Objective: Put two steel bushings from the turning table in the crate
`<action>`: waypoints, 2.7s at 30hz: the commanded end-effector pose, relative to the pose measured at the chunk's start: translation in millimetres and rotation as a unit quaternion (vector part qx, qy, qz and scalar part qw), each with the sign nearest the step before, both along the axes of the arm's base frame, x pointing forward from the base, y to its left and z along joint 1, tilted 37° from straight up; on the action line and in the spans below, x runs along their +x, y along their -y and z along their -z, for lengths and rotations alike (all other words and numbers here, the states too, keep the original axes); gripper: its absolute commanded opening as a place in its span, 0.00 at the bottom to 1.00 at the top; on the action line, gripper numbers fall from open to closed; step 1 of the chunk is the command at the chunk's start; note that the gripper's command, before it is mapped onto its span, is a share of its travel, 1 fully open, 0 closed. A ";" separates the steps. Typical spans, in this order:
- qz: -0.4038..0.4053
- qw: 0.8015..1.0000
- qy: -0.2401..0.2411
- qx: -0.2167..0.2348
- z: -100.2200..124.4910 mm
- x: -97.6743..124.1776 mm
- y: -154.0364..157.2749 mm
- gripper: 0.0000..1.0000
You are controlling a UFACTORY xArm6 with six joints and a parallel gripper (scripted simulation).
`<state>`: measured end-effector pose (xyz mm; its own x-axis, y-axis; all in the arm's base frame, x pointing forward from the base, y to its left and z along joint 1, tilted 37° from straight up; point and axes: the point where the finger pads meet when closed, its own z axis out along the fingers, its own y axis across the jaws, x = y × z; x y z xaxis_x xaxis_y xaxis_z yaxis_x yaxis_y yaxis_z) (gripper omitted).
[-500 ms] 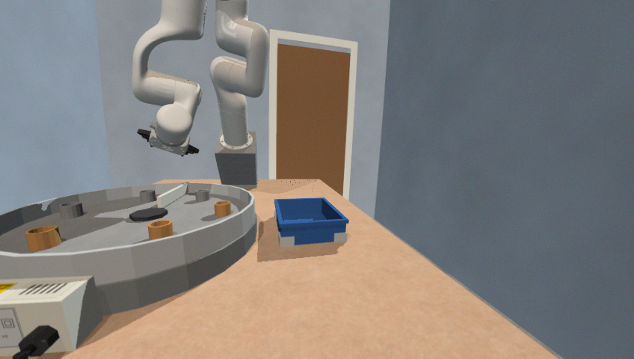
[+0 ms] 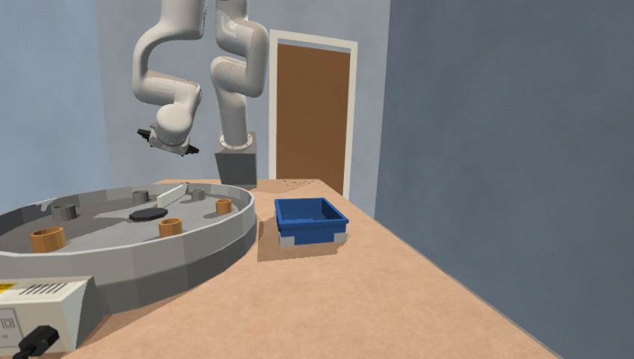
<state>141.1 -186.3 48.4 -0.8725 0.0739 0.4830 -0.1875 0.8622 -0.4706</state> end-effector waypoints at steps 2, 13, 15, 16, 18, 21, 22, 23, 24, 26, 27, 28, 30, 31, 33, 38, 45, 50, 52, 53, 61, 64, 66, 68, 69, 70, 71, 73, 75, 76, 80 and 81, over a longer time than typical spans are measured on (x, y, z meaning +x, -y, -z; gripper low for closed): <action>0.000 1.000 0.000 0.000 -0.3 0.1 0.2 1.00; -0.080 0.993 0.079 0.029 -23.5 52.3 -38.1 1.00; -0.096 0.990 0.093 0.035 -28.0 60.6 -46.2 1.00; -0.103 0.989 0.100 0.038 -30.1 64.6 -50.2 1.00; -0.110 0.987 0.107 0.042 -32.3 68.4 -54.2 1.00; -0.139 0.980 0.132 0.054 -40.9 82.1 -70.2 1.00; -0.145 0.978 0.137 0.057 -42.7 84.9 -73.8 1.00; -0.152 0.976 0.143 0.060 -44.8 87.9 -77.7 1.00; -0.159 0.974 0.149 0.063 -47.0 91.0 -82.0 1.00; -0.174 0.969 0.162 0.071 -51.8 97.3 -91.1 1.00; -0.182 0.966 0.168 0.074 -54.3 100.3 -95.8 1.00; -0.189 0.963 0.175 0.078 -56.7 103.2 -100.4 1.00; -0.204 0.957 0.187 0.086 -61.6 108.7 -109.8 1.00; -0.212 0.954 0.193 0.090 -64.1 111.3 -114.6 1.00; -0.227 0.947 0.206 0.097 -69.2 116.2 -124.4 1.00; -0.264 0.928 0.235 0.117 -82.1 126.4 -148.5 1.00; -0.315 0.897 0.274 0.146 -101.2 136.6 -183.5 1.00; -0.353 0.870 0.302 0.169 -116.4 141.0 -210.1 1.00; -0.360 0.864 0.307 0.173 -119.5 141.6 -215.5 1.00; -0.360 0.864 0.307 0.173 -119.5 141.6 -215.5 1.00; -0.429 0.800 0.358 0.219 -151.3 140.8 -266.7 1.00; -0.449 0.778 0.373 0.234 -161.8 138.3 -282.3 1.00; -0.462 0.762 0.382 0.244 -168.8 136.1 -292.4 1.00; -0.472 0.750 0.389 0.251 -174.3 134.1 -300.1 1.00; -0.472 0.750 0.389 0.251 -174.3 134.1 -300.1 1.00; -0.472 0.750 0.389 0.251 -174.3 134.1 -300.1 1.00; -0.473 0.749 0.390 0.252 -175.1 133.8 -301.1 1.00; -0.473 0.748 0.390 0.252 -175.2 133.7 -301.3 1.00; -0.473 0.748 0.390 0.252 -175.2 133.7 -301.3 1.00; -0.473 0.748 0.390 0.252 -175.2 133.7 -301.3 1.00; -0.473 0.748 0.390 0.252 -175.2 133.7 -301.3 1.00; -0.473 0.748 0.390 0.252 -175.2 133.7 -301.3 1.00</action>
<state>275.7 113.8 221.1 -0.4548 -0.7754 -0.4380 -0.6643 0.6230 -0.4131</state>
